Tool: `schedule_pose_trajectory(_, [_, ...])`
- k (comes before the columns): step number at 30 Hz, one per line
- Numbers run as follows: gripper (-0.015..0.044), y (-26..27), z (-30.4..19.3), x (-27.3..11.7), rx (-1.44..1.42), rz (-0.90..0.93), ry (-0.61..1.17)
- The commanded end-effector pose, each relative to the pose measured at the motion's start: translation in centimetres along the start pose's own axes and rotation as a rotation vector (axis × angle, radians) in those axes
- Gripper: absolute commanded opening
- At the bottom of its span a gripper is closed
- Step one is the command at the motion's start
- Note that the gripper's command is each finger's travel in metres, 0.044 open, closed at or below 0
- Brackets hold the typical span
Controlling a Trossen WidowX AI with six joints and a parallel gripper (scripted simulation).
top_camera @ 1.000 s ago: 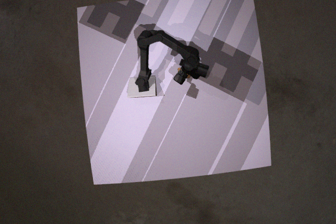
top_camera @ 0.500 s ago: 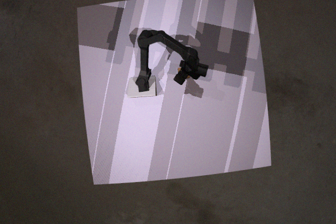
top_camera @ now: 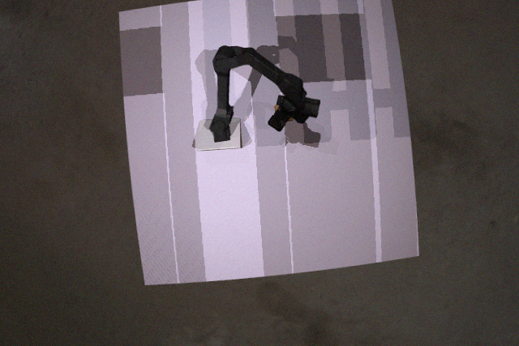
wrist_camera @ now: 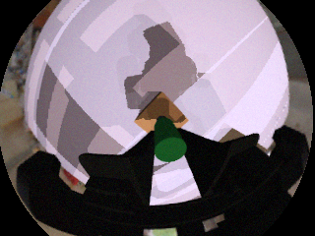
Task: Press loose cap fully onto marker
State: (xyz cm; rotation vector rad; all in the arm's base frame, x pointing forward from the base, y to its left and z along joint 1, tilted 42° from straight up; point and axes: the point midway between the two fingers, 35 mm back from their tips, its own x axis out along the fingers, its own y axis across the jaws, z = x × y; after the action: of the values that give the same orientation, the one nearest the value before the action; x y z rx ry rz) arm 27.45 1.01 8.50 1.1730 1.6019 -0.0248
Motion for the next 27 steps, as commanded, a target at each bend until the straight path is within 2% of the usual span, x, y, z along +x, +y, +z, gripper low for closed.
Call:
schedule_pose_trajectory(1, [0.0000, 0.03, -0.19, 0.64, 0.001, 0.001, 0.005])
schedule_pose_trajectory(13, [0.0000, 0.01, -0.22, 0.89, 0.001, 0.002, 0.005])
schedule_pose_trajectory(27, [0.0368, -0.03, -0.17, 0.82, 0.000, 0.001, 0.004])
